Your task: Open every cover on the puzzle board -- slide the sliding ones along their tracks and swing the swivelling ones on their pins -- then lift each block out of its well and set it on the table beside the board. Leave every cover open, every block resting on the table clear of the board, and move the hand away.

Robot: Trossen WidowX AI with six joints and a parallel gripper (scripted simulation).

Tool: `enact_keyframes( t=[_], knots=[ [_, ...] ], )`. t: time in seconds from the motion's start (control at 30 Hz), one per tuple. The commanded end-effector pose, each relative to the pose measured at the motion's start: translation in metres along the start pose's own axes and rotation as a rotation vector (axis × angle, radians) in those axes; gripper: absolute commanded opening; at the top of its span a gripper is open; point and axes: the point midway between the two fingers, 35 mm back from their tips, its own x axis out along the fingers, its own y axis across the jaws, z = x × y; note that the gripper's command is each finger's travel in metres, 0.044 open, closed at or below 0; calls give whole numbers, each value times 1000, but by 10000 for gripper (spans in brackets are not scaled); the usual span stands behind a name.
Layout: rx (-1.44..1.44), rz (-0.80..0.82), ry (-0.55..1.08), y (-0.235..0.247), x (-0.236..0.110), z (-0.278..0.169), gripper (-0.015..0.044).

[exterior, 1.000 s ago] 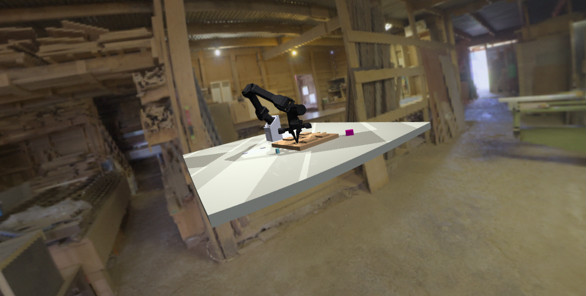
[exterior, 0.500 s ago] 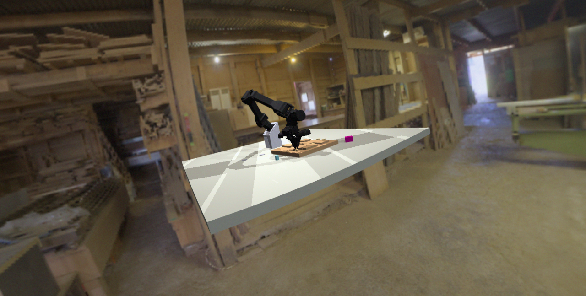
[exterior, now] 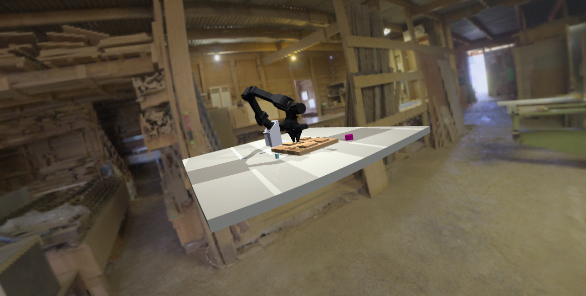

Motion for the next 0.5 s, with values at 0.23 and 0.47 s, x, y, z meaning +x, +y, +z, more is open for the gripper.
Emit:
enact_keyframes(
  t=[0.23, 0.47],
  knots=[
    [273, 3, 1, 0, -23, 1, 144],
    [358, 3, 1, 0, -30, 1, 144]
  ],
)
